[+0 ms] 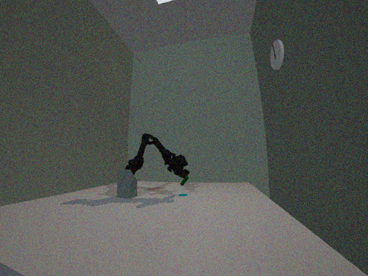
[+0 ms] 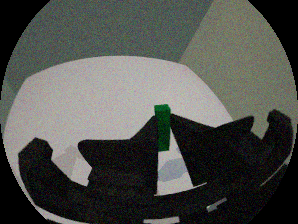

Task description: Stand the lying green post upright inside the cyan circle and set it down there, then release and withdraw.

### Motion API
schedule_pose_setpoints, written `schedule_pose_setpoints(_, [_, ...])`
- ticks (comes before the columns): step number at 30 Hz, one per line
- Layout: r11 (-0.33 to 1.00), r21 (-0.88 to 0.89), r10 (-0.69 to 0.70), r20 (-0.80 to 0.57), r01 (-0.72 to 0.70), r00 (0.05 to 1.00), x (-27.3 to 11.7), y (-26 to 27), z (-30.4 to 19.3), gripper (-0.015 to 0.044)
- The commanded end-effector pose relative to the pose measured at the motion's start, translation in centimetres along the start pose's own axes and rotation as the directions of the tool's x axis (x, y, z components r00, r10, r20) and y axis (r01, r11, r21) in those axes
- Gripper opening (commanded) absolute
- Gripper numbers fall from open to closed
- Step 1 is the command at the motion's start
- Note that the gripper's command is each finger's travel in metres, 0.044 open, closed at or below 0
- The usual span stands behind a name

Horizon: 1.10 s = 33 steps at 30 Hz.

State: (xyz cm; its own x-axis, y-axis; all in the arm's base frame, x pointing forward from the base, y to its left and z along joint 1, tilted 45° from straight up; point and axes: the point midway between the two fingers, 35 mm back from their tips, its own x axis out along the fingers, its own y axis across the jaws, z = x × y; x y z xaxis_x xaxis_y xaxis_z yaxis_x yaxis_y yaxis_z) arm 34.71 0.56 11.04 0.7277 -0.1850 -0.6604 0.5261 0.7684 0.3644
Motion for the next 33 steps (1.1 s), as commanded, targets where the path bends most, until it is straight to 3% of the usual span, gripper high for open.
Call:
schedule_pose_setpoints(1, [1.000, 0.014, 0.000, 0.028, 0.000, 1.000, -0.2, -0.1, -0.2, 0.0022])
schedule_pose_setpoints(33, [0.990, 0.126, 0.028, 0.234, -0.059, 0.972, -2.0, 0.1, 0.2, 0.0022])
